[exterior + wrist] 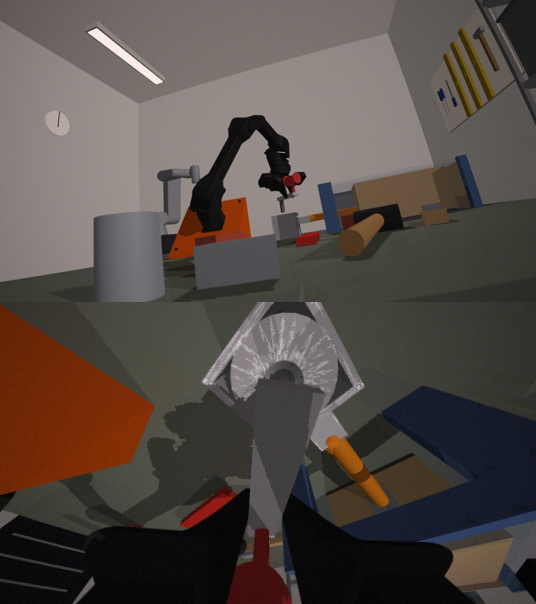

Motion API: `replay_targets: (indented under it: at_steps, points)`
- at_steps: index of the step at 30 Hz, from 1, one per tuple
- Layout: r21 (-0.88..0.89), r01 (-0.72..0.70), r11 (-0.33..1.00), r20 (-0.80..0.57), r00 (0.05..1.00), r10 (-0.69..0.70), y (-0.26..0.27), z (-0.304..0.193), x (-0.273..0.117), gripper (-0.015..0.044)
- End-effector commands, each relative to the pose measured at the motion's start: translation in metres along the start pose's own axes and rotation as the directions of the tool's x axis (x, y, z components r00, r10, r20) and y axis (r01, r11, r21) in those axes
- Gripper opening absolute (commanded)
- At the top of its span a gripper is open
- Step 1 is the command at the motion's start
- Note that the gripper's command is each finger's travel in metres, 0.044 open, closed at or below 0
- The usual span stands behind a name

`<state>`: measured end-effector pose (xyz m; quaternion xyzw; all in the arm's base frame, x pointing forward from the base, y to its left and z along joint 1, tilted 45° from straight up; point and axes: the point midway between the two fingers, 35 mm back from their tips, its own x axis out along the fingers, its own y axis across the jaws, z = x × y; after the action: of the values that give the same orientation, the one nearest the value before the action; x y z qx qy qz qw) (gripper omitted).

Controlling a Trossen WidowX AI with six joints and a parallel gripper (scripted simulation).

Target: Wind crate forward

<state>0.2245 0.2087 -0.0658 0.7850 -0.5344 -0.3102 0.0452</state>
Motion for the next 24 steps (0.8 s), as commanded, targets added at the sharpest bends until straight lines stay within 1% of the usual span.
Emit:
replay_targets:
  at_steps: [1, 14, 24]
  points:
    - [0.011, 0.012, 1.000, -0.010, 1.000, -0.012, -0.0035, -0.0023, -0.0028, 0.0000]
    - [0.010, 0.011, 1.000, -0.012, 1.000, -0.011, -0.0068, 0.0009, 0.0052, 0.0000]
    - [0.010, 0.011, 1.000, -0.011, 1.000, -0.011, -0.0033, -0.0023, -0.0023, 0.0000]
